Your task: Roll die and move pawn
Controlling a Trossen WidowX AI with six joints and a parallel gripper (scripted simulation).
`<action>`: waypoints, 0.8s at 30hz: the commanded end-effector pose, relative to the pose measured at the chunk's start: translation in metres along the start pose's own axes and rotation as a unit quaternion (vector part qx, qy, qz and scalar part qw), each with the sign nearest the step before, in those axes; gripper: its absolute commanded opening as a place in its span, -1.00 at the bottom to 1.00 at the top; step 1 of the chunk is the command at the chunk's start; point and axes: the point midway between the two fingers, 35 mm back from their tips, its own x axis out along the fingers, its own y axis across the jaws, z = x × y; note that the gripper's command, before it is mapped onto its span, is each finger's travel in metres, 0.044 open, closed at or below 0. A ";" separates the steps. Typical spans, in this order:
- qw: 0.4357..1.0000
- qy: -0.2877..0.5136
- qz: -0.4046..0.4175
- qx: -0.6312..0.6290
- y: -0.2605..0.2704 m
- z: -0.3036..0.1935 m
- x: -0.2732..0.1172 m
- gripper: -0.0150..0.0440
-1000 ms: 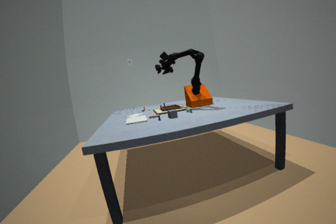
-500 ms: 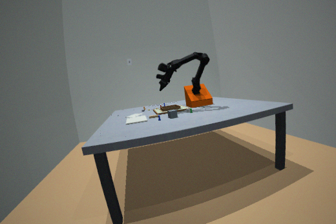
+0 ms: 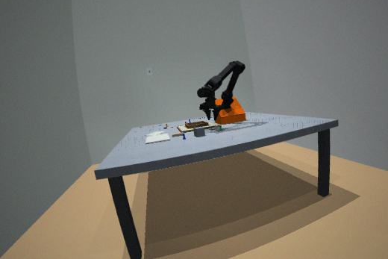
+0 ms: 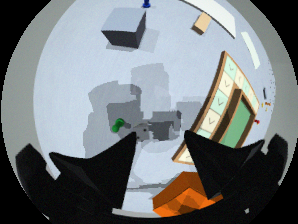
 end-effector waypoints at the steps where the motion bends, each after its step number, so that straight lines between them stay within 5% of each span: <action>1: 0.998 0.022 0.026 -0.043 0.021 -0.016 0.004 0.44; 24: 0.998 0.023 0.026 -0.043 0.025 -0.021 0.032 0.44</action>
